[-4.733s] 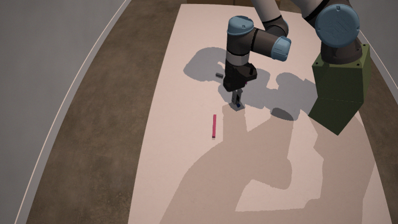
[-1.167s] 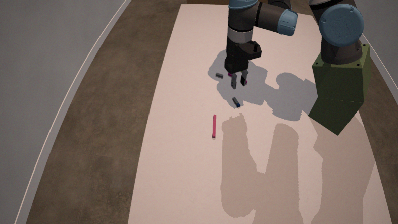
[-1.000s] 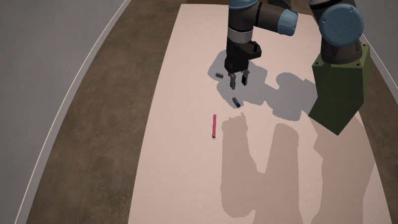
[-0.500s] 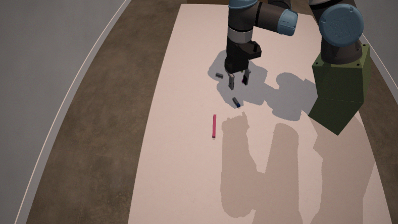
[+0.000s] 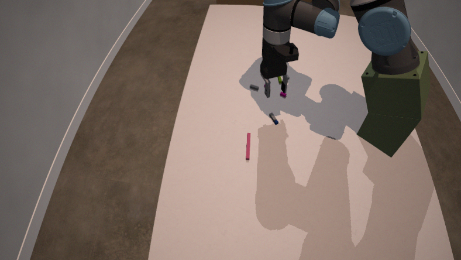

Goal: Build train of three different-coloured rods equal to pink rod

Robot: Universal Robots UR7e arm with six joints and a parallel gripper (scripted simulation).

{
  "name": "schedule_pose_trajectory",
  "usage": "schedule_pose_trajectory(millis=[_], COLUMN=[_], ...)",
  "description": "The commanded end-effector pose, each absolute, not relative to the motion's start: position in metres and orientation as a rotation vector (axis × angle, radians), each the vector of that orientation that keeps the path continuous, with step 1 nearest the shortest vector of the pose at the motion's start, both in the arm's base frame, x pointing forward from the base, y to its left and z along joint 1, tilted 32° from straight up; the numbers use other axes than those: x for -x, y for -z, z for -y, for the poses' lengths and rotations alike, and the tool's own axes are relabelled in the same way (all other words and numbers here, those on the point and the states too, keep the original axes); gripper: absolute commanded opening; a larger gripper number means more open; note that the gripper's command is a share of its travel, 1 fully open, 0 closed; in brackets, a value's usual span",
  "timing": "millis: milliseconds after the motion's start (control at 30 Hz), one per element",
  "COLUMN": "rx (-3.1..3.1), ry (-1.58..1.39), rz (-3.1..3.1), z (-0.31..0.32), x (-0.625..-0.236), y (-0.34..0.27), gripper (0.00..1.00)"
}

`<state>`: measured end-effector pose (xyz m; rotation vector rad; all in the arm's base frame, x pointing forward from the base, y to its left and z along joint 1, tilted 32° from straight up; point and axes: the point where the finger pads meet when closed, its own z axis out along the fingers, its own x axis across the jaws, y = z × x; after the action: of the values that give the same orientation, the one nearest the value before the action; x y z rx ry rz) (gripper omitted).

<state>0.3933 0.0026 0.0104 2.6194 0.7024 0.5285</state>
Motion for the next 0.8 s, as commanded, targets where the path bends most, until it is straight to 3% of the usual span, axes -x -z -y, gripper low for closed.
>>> schedule_pose_trajectory(millis=[0, 500, 767], rx=[-2.65, -2.72, -2.724], ry=[-0.539, -0.611, -0.634], rz=[-0.636, -0.374, -0.309], z=[0.024, 0.124, 0.148], x=[-0.395, -0.385, -0.379], y=[-0.014, -0.03, -0.035], gripper=[1.0, 1.0, 1.0])
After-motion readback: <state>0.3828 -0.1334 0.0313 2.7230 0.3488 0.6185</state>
